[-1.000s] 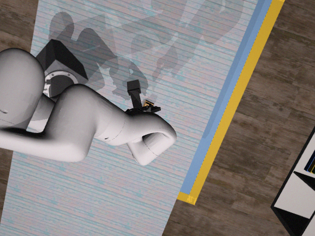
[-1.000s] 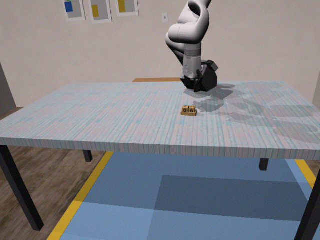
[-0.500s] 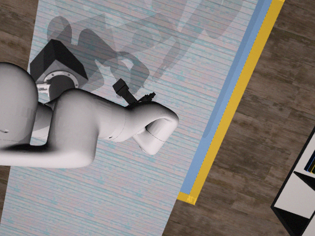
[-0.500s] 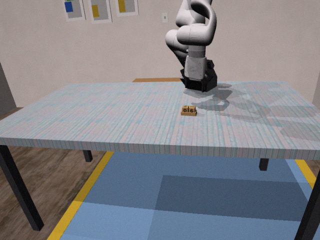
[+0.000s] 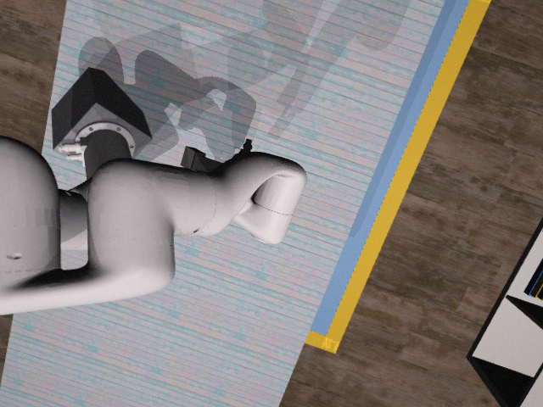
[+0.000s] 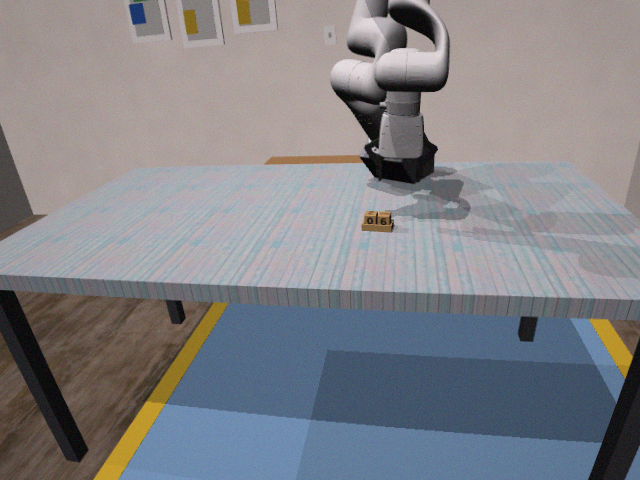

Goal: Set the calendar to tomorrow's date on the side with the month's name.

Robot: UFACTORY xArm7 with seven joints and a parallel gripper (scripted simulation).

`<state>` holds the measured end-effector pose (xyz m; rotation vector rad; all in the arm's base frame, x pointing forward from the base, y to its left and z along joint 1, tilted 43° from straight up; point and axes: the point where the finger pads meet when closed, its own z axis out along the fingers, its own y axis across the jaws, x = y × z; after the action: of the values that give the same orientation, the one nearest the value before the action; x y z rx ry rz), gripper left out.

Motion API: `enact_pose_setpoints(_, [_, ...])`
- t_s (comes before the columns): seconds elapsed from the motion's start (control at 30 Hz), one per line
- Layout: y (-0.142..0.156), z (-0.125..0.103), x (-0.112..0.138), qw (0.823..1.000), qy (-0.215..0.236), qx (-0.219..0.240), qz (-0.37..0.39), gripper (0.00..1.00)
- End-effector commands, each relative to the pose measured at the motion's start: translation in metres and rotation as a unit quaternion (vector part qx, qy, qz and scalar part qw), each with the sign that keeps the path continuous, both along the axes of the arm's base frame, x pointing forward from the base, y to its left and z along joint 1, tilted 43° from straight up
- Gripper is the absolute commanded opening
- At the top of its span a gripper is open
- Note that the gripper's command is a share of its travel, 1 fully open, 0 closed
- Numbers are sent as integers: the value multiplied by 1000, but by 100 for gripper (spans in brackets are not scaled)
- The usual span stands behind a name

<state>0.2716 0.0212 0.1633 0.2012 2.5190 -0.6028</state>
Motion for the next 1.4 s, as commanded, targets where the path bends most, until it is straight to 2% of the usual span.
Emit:
enact_pose_setpoints(0.0, [6, -4, 1, 996, 37, -40, 68, 100])
enact_pose_setpoints(0.23, [17, -10, 3, 976, 88, -101, 169, 100])
enact_pose_setpoints(0.33, [18, -10, 3, 974, 92, -107, 178, 100])
enact_pose_setpoints(0.37, [23, -12, 4, 962, 110, -130, 215, 100])
enact_pose_setpoints(0.47, [27, -14, 4, 948, 126, -151, 249, 100])
enact_pose_setpoints(0.63, [37, -19, 6, 912, 159, -197, 322, 100])
enact_pose_setpoints(0.67, [38, -19, 6, 909, 161, -200, 327, 100])
enact_pose_setpoints(0.77, [45, -22, 6, 883, 179, -228, 370, 100])
enact_pose_setpoints(0.83, [47, -23, 6, 874, 184, -236, 382, 100])
enact_pose_setpoints(1.13, [46, -24, 8, 872, 186, -238, 386, 100])
enact_pose_setpoints(1.37, [36, -42, 21, 872, 186, -238, 386, 100])
